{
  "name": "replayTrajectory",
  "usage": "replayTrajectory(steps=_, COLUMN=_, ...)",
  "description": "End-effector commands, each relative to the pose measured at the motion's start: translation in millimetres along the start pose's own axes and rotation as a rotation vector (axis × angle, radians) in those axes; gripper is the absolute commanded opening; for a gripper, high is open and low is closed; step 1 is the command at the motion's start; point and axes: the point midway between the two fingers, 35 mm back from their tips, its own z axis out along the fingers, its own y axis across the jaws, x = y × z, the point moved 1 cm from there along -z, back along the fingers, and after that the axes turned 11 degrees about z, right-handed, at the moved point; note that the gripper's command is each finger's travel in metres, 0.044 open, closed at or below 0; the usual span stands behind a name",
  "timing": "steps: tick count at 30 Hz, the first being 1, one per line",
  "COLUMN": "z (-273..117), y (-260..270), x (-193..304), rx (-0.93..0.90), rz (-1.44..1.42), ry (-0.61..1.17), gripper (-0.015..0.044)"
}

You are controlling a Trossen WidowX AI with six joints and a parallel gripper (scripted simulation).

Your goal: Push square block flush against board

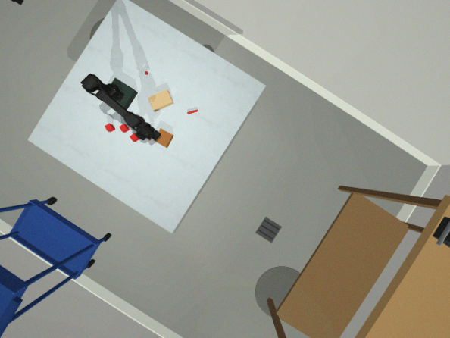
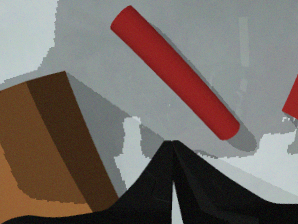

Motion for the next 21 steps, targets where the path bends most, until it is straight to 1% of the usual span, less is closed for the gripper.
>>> replayTrajectory(steps=1, z=2.6, y=0.0, x=-5.4, rx=0.010, rz=-0.001, ry=-0.002, gripper=0.0000)
replayTrajectory(steps=13, z=2.5, y=3.0, x=-20.3, rx=0.010, rz=-0.001, ry=-0.004, gripper=0.0000)
replayTrajectory(steps=21, z=2.6, y=2.1, x=-11.4, rx=0.010, rz=-0.001, ry=-0.003, gripper=0.0000)
